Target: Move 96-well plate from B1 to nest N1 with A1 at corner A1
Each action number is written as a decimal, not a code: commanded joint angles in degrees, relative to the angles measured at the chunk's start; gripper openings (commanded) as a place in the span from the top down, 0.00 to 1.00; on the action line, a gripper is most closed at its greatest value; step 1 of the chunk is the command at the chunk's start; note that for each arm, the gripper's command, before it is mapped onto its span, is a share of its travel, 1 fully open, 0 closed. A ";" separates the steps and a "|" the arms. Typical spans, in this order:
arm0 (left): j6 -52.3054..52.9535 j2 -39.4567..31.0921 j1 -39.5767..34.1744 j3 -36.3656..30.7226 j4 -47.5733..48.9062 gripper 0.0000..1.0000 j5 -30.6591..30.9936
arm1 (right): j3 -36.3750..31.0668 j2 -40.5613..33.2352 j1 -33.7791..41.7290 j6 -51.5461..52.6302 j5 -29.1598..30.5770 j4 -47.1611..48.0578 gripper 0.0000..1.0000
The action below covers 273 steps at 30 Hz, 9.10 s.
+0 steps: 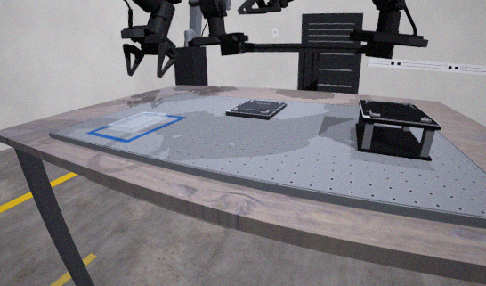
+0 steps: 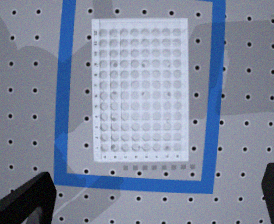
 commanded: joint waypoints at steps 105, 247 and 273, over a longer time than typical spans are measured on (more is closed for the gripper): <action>0.49 -1.67 -0.16 0.31 0.91 0.00 0.48 | 51.37 33.81 -1.48 4.63 -1.85 -44.15 0.17; 0.49 -1.67 -0.16 0.31 0.91 0.00 0.48 | 54.67 33.14 -1.08 -82.51 -1.71 -45.36 0.19; 0.49 -1.67 -0.16 0.31 0.91 0.00 0.48 | 52.20 33.94 -1.94 -82.85 -1.76 -43.13 0.19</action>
